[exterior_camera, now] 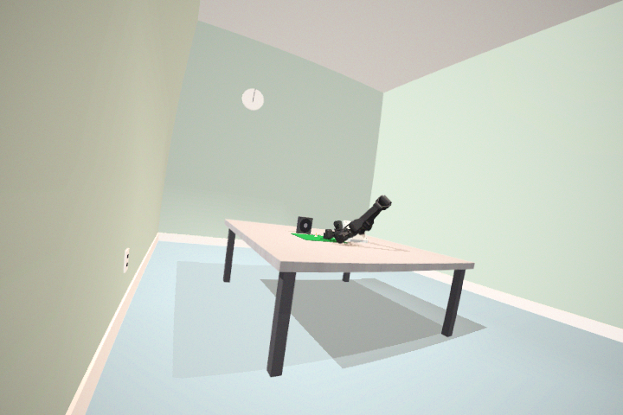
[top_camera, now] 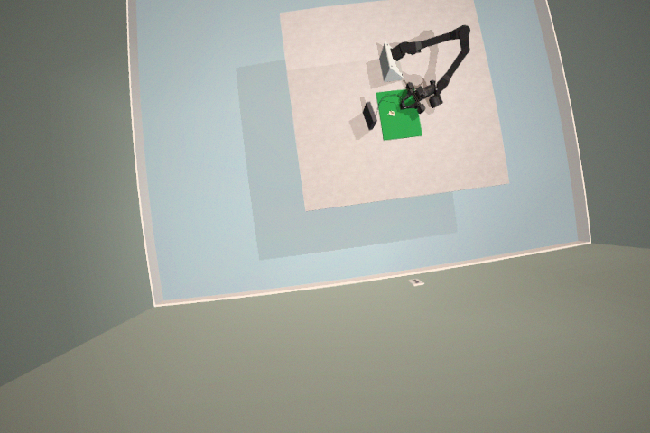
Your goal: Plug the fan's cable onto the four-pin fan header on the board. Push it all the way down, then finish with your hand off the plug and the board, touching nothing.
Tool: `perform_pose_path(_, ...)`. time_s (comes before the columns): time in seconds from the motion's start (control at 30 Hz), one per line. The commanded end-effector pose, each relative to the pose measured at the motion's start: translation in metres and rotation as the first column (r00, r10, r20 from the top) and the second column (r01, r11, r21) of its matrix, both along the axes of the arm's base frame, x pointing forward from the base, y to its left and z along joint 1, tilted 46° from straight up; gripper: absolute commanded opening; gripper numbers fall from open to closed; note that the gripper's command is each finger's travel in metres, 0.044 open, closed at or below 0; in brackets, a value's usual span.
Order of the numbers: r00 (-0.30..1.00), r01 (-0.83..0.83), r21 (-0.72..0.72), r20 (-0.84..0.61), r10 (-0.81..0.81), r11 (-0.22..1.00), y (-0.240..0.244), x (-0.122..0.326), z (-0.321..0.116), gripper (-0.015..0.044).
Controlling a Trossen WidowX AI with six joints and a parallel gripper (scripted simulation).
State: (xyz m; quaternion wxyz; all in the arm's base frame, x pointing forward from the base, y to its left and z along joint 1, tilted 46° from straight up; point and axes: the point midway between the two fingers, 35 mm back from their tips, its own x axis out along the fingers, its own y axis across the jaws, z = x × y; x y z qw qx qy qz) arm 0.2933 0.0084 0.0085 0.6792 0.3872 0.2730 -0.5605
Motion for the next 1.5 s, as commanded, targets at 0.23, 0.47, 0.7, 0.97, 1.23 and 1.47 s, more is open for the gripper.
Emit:
perform_pose_path(0.23,1.000,0.000,0.001,0.000,0.000,1.000,0.007,-0.002,0.024,0.0205)
perform_pose_path(0.47,1.000,0.000,0.002,0.001,0.000,1.000,0.012,-0.006,0.045,0.0205)
perform_pose_path(0.7,1.000,0.000,0.003,0.001,0.000,1.000,0.016,-0.011,0.066,0.0205)
perform_pose_path(0.97,1.000,0.000,0.003,0.002,0.000,1.000,0.020,-0.020,0.090,0.0205)
perform_pose_path(1.23,1.000,-0.001,0.013,-0.014,0.001,1.000,0.020,-0.026,0.102,0.0205)
perform_pose_path(1.47,0.986,-0.009,0.127,-0.163,0.030,0.992,0.013,-0.032,0.086,0.0205)
